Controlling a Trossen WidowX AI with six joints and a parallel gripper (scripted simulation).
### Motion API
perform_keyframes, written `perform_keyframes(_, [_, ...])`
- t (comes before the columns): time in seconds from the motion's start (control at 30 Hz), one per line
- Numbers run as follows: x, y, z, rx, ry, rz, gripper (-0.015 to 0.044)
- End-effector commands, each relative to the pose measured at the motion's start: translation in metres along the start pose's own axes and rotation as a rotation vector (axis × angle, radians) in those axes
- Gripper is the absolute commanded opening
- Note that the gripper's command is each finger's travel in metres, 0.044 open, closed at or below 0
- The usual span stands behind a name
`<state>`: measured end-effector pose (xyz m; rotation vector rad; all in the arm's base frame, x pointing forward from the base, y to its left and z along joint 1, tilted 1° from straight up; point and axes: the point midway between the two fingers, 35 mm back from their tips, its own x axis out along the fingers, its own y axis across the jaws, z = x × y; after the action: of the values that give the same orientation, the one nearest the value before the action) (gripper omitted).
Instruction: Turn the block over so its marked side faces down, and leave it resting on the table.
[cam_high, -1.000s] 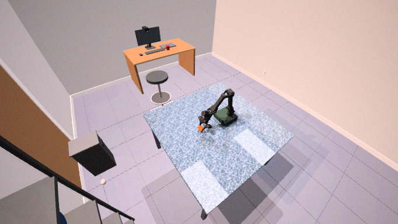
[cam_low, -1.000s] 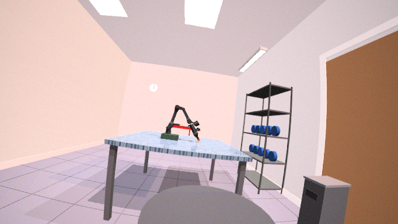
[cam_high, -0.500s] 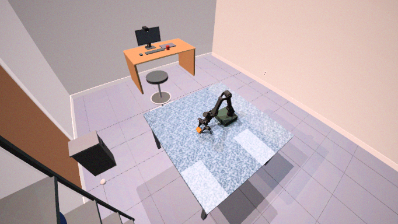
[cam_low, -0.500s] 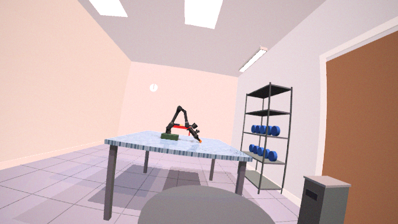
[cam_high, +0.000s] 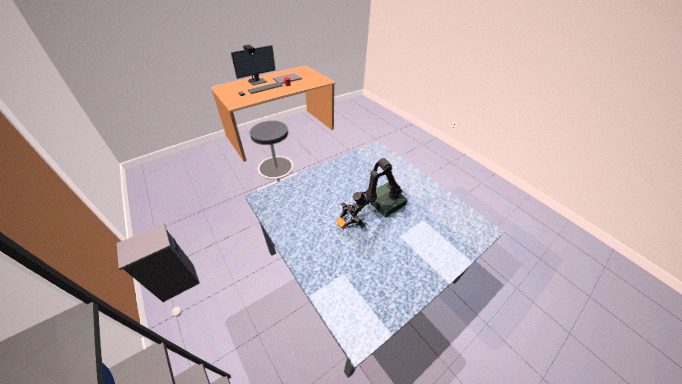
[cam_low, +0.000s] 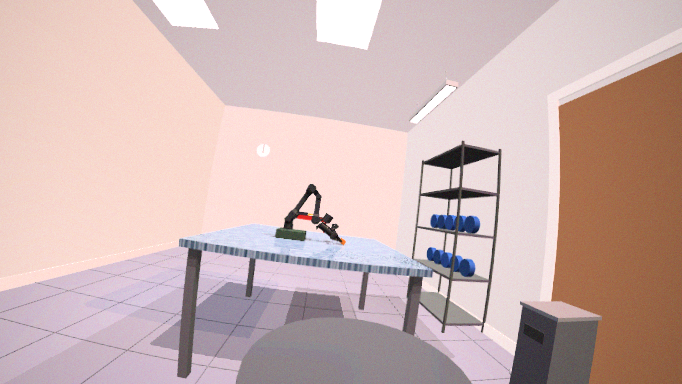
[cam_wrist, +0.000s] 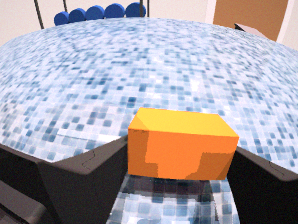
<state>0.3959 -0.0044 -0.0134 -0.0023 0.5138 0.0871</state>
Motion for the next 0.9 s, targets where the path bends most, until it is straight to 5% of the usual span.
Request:
perform_keyframes(0.0, [-0.0068, 0.0019, -0.0067, 0.002, -0.046, 0.006, 0.0000])
perform_keyframes(0.8, [-0.0150, 0.0030, -0.0049, -0.001, -0.118, 0.007, 0.0000])
perform_keyframes(0.87, [-0.0150, 0.0030, -0.0049, -0.001, -0.118, 0.007, 0.0053])
